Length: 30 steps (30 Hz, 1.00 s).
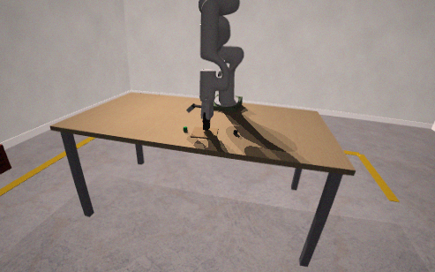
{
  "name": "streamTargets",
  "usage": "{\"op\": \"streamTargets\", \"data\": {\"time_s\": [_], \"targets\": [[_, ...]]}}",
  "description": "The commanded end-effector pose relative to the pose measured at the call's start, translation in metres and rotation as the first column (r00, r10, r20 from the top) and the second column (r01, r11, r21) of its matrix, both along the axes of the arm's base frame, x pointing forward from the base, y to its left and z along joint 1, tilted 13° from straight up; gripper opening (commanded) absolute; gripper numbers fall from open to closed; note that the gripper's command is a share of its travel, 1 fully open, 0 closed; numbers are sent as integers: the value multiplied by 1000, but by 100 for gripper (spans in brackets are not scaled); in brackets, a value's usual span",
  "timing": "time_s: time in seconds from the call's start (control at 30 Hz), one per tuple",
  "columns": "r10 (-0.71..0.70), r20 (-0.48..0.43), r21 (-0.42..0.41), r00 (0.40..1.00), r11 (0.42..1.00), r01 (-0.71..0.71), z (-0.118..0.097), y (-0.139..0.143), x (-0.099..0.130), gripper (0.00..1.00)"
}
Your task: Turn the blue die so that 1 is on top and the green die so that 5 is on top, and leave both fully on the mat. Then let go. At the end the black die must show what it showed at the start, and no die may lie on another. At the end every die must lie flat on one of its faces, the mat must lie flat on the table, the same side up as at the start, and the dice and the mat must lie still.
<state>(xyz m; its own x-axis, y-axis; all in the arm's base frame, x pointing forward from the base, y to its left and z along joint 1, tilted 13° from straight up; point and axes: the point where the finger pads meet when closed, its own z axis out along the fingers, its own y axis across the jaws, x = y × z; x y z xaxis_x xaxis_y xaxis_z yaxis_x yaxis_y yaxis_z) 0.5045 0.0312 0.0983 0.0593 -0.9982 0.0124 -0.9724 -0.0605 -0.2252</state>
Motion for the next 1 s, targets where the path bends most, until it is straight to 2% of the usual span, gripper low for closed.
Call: {"op": "streamTargets", "data": {"time_s": [0.0, 0.97], "targets": [[0, 2, 0, 1000, 1000, 0, 1, 0, 1, 15], [0, 2, 0, 1000, 1000, 0, -3, 0, 2, 15]]}}
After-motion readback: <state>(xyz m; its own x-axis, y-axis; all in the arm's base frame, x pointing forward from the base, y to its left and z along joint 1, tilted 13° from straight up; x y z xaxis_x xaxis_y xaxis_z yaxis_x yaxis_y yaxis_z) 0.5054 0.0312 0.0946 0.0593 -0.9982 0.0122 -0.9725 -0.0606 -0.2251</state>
